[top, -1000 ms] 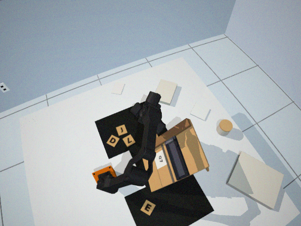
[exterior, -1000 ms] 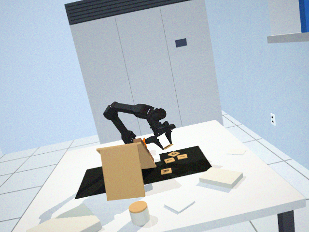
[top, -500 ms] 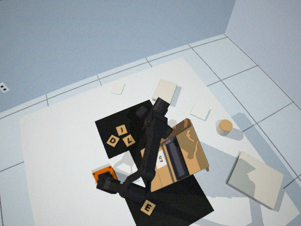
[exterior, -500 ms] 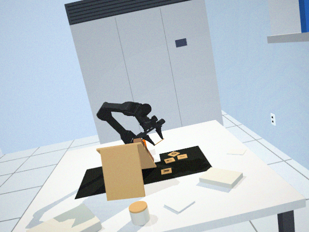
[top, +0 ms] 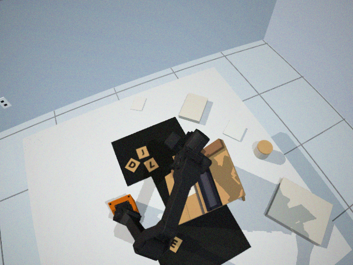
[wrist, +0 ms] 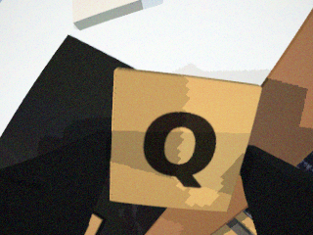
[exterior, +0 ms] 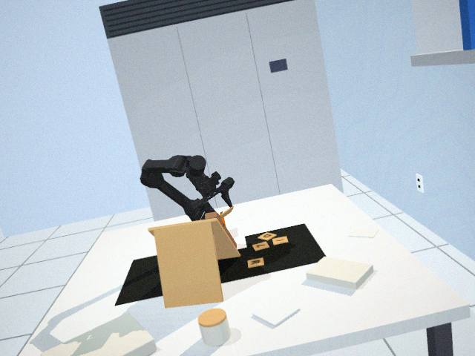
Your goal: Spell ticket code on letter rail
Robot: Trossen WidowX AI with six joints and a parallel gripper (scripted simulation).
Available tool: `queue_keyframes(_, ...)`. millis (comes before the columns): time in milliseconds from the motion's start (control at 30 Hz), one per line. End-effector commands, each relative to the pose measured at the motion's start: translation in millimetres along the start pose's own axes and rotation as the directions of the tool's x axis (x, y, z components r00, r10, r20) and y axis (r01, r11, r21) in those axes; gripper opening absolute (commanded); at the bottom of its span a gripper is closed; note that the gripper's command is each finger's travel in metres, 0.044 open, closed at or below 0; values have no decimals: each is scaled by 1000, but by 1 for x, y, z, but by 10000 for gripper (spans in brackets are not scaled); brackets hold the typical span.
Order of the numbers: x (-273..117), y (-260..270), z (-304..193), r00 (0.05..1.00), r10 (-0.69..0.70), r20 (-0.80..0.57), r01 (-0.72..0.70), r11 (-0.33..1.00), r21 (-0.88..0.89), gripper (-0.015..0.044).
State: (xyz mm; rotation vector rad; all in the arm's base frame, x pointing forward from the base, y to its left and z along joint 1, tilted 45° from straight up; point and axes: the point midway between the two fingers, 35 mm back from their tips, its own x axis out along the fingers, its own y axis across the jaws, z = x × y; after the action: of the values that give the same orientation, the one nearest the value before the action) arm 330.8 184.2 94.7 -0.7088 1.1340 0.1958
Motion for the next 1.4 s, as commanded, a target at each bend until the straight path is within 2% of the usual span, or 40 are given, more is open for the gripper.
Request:
queue_keyframes(0,-13,-5,-4,1000,21,22,-20,999,-32,0)
queue_keyframes(633,-64,-110,-29,968,-170,183,156,984,88,0)
queue_keyframes(1367,-126,-210,-109,856,-481,188,415,857,305,0)
